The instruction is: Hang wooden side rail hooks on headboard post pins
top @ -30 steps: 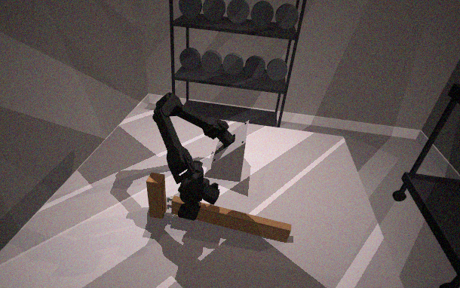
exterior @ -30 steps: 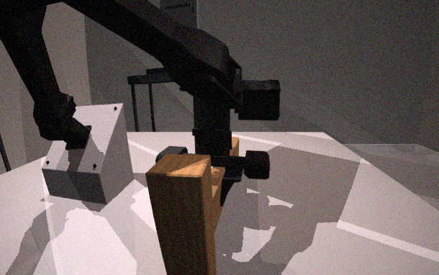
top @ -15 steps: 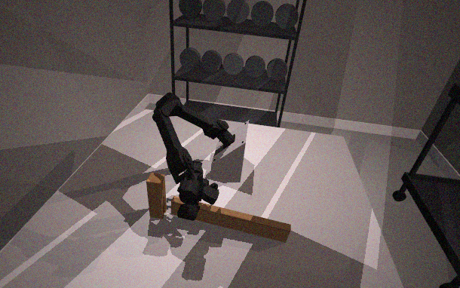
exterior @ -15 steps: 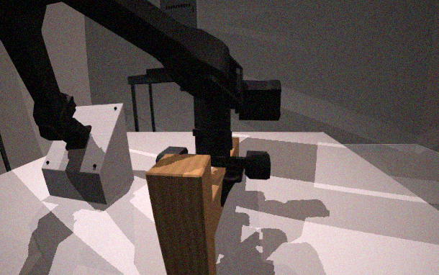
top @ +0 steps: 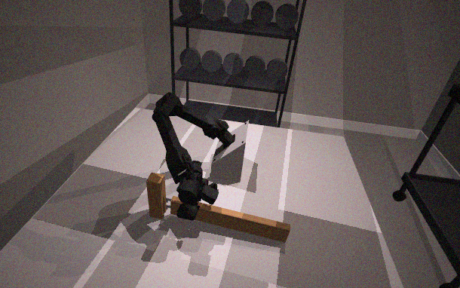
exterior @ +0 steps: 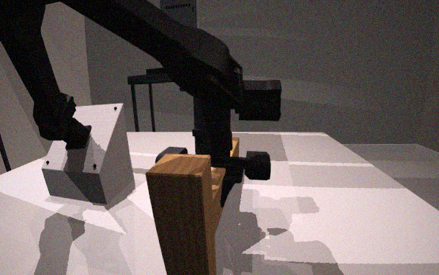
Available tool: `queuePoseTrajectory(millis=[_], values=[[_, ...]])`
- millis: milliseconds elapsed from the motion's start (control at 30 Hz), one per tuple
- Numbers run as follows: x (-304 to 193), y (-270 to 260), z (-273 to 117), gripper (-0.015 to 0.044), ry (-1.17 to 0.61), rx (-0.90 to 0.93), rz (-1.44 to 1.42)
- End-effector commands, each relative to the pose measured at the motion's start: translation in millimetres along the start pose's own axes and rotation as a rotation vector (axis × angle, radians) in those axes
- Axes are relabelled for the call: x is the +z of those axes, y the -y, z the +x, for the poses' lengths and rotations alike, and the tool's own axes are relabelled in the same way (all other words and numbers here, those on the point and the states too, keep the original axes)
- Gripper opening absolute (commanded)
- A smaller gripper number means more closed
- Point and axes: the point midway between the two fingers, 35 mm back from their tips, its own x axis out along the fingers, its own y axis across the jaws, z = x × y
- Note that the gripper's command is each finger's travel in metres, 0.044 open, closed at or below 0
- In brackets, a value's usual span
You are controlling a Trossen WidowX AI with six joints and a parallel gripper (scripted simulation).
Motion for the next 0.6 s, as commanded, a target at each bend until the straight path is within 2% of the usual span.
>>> queuePoseTrajectory(millis=[0,567], values=[[-2.2,2.3,-6.0,0.0000,0.002,-0.018,0.004],[-4.1,3.4,-5.9,0.0000,0.002,-0.018,0.004]])
